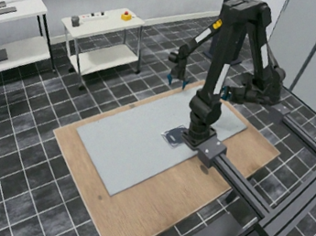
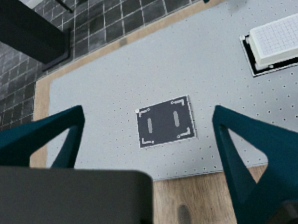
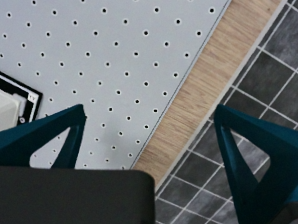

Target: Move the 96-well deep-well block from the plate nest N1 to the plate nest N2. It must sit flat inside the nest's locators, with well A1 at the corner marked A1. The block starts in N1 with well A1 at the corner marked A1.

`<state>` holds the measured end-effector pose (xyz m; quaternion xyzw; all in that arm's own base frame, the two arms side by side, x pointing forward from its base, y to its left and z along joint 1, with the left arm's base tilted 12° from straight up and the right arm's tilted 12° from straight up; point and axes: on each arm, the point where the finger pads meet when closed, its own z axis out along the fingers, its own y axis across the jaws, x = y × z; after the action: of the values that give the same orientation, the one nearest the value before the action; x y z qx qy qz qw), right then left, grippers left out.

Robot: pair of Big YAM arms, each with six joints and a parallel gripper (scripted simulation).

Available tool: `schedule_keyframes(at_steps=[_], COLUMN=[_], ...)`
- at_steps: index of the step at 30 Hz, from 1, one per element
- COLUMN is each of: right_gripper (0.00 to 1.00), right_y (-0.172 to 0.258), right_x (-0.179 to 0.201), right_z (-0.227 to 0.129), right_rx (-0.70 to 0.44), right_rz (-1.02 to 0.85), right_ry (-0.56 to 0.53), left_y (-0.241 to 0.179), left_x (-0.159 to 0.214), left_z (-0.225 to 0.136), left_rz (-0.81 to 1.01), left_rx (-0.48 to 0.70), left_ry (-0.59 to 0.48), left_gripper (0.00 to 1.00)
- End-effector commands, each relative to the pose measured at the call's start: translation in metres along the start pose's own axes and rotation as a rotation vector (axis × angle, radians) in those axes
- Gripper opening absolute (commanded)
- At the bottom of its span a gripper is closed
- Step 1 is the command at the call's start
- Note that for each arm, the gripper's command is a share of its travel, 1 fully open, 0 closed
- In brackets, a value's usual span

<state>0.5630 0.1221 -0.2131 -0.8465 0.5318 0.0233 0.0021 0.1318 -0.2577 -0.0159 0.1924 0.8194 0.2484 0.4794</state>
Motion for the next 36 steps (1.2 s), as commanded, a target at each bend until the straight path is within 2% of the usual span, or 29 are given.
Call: schedule_keyframes(at_steps=[1,18,22,25,32,34,36], right_gripper=[1.00,1.00,1.00,1.00,1.00,1.00,1.00], right_y=[-0.006,-0.006,-0.001,0.019,0.106,0.106,0.123], right_x=[0.000,0.000,0.012,0.021,0.047,0.047,0.044], right_z=[-0.006,-0.006,-0.014,-0.011,-0.003,-0.003,-0.002], right_rx=[0.016,0.016,0.043,0.068,0.138,0.138,0.152], right_rz=[-0.003,-0.003,0.063,0.153,0.312,0.312,0.327], right_ry=[0.003,0.003,0.016,0.039,0.120,0.120,0.133], left_y=[-0.001,-0.001,-0.002,-0.015,-0.053,-0.053,-0.062], left_x=[-0.002,-0.002,0.005,0.015,0.020,0.020,0.018], left_z=[-0.001,-0.001,0.006,0.014,0.022,0.022,0.024], left_rz=[-0.005,-0.005,0.044,0.084,0.041,0.041,0.039], left_rx=[0.003,0.003,0.012,0.066,0.257,0.257,0.317], left_ry=[-0.002,-0.002,0.009,0.015,-0.017,-0.017,-0.043], left_gripper=[1.00,1.00,1.00,1.00,1.00,1.00,1.00])
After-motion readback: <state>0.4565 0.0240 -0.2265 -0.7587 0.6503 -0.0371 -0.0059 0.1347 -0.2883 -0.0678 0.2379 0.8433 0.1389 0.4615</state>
